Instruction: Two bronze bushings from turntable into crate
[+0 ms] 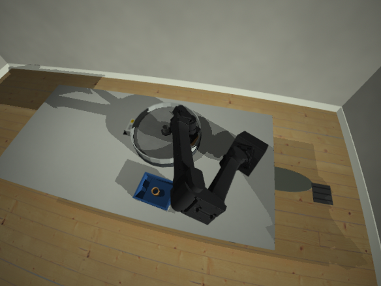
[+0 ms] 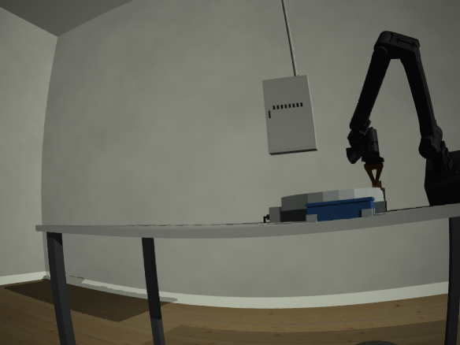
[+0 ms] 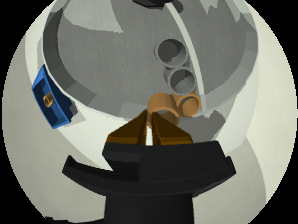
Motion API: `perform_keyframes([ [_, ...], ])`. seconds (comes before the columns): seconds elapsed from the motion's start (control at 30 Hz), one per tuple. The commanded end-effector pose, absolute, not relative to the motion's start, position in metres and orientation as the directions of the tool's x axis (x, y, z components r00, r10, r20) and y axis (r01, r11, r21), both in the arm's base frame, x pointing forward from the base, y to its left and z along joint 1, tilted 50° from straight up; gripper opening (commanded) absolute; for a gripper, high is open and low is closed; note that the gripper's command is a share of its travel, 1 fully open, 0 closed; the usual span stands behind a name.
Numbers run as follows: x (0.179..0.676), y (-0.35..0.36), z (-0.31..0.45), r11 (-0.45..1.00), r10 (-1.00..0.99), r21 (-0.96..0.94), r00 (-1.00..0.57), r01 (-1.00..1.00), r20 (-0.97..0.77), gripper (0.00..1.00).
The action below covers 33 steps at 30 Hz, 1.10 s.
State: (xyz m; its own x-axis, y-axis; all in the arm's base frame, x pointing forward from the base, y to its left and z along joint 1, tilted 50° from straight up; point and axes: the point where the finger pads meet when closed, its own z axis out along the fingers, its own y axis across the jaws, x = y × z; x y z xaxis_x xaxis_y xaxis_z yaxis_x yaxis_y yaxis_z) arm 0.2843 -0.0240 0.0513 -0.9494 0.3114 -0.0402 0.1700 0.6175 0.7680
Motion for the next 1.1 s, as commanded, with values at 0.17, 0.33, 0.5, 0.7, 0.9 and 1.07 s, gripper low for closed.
perform_keyframes([
  [0.17,0.284,-0.068,0.083,0.638,0.312,0.757,-0.946,0.140,-0.088,0.00],
  [0.33,0.281,-0.076,0.092,0.642,0.311,0.755,-0.945,0.135,-0.095,0.00],
  [0.5,0.271,-0.068,0.085,0.625,0.314,0.765,-0.947,0.155,-0.065,0.00],
  [0.7,0.271,-0.068,0.085,0.627,0.313,0.764,-0.947,0.152,-0.069,0.00],
  [0.9,0.271,-0.068,0.085,0.627,0.314,0.764,-0.947,0.152,-0.069,0.00],
  [1.07,0.271,-0.068,0.085,0.626,0.315,0.764,-0.947,0.155,-0.067,0.00],
])
